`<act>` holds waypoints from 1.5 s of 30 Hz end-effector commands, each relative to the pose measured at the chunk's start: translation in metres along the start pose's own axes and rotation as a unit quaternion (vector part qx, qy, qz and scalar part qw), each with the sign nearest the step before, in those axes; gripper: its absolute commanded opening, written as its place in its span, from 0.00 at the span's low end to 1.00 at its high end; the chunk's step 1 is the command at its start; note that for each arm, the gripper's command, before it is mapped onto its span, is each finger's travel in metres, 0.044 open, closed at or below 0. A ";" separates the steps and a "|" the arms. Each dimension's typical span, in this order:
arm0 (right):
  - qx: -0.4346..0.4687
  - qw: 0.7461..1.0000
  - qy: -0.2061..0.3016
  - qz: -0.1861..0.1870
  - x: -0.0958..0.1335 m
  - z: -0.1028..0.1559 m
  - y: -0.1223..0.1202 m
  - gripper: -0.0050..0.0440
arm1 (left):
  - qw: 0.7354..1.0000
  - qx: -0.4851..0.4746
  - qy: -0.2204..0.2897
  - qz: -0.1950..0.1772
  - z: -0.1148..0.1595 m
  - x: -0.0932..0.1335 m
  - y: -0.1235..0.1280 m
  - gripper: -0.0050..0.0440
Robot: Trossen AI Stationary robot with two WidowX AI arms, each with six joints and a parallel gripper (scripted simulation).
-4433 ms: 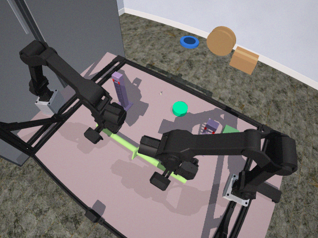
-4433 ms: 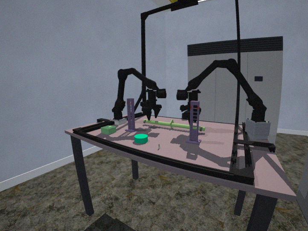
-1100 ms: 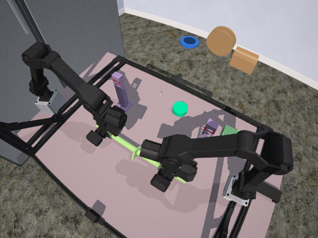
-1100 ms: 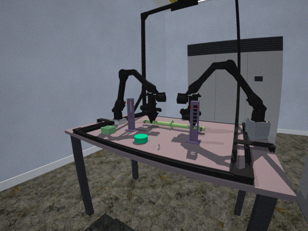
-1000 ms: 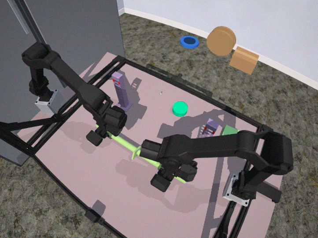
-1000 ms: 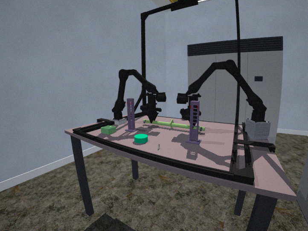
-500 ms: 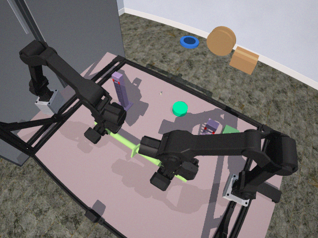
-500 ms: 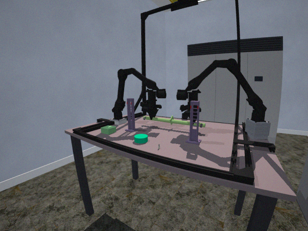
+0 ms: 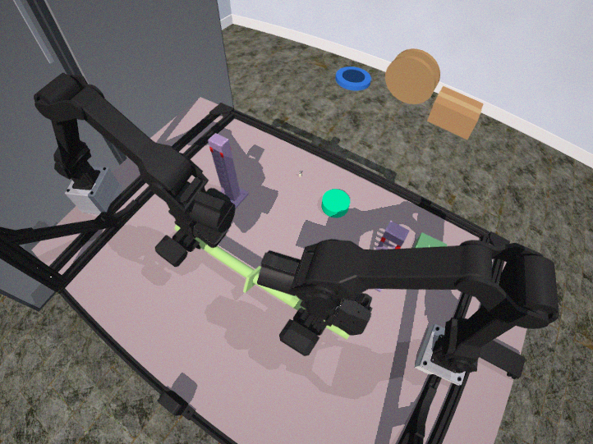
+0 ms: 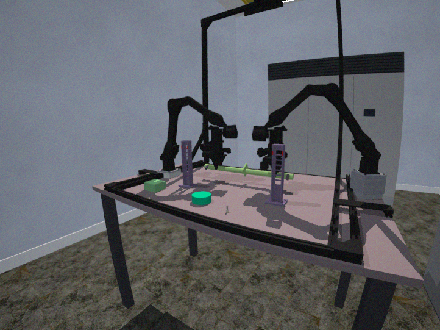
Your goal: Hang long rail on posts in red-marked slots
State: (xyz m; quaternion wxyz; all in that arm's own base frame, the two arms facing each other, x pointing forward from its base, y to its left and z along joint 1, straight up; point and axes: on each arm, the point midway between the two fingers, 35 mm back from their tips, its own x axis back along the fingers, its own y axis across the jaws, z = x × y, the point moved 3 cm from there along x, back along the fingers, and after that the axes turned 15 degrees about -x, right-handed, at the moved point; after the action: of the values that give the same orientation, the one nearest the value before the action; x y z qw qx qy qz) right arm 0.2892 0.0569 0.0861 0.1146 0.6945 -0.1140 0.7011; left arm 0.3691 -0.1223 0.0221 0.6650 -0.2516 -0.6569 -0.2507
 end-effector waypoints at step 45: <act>0.002 0.981 0.046 -0.189 -0.005 -0.006 -0.023 0.10 | 0.981 0.001 0.046 -0.191 -0.007 -0.002 -0.022 0.10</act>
State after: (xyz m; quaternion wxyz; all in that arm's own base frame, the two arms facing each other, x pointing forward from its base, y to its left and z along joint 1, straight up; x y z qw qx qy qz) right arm 0.2908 0.0801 0.0823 0.2414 0.6699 0.0182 0.7019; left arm 0.3589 -0.1420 0.0184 0.6400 -0.1174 -0.6600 -0.3754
